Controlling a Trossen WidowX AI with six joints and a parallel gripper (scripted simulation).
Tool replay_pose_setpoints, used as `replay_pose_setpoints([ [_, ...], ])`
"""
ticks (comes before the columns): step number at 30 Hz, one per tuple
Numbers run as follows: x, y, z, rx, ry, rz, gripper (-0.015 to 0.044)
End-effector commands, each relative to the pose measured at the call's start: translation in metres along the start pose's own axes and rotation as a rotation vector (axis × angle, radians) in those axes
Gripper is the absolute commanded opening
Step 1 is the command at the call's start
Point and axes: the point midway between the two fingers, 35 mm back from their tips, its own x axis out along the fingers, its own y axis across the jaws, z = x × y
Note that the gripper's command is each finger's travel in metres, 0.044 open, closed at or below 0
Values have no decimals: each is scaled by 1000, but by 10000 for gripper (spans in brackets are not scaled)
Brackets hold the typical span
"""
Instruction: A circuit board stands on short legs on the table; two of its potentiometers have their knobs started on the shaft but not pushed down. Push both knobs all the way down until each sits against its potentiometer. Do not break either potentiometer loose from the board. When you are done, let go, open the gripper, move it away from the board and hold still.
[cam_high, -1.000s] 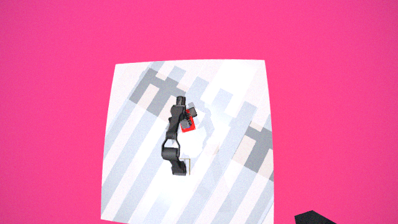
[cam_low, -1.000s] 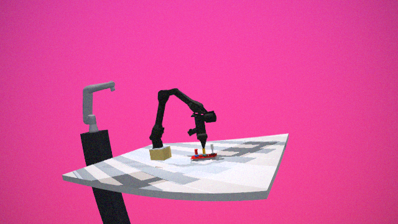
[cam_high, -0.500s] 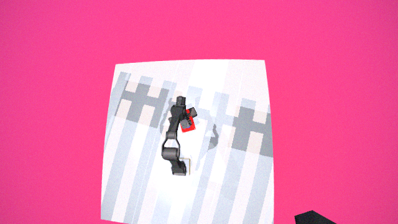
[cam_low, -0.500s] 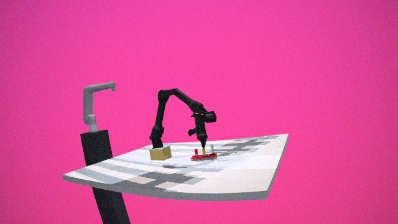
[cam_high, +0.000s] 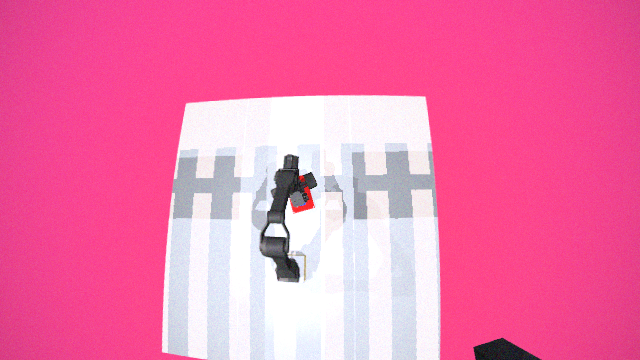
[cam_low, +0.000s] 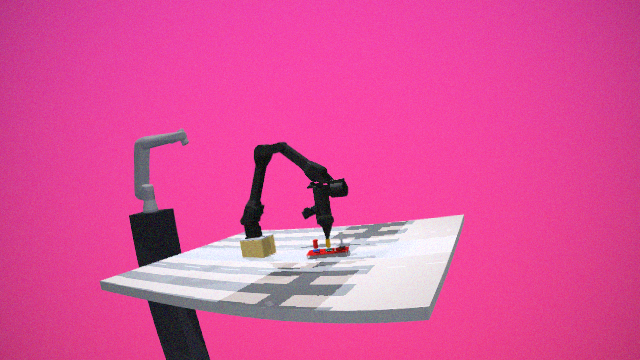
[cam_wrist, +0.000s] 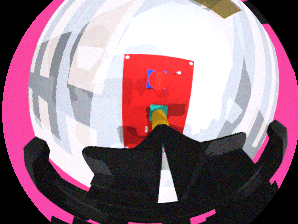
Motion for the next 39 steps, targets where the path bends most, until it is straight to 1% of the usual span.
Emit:
replay_pose_setpoints([
  [1, 11, 1, -1, 4, -9, 0, 0],
  [30, 13, 1, -1, 4, -9, 0, 0],
  [39, 3, 2, -2, 4, -9, 0, 0],
])
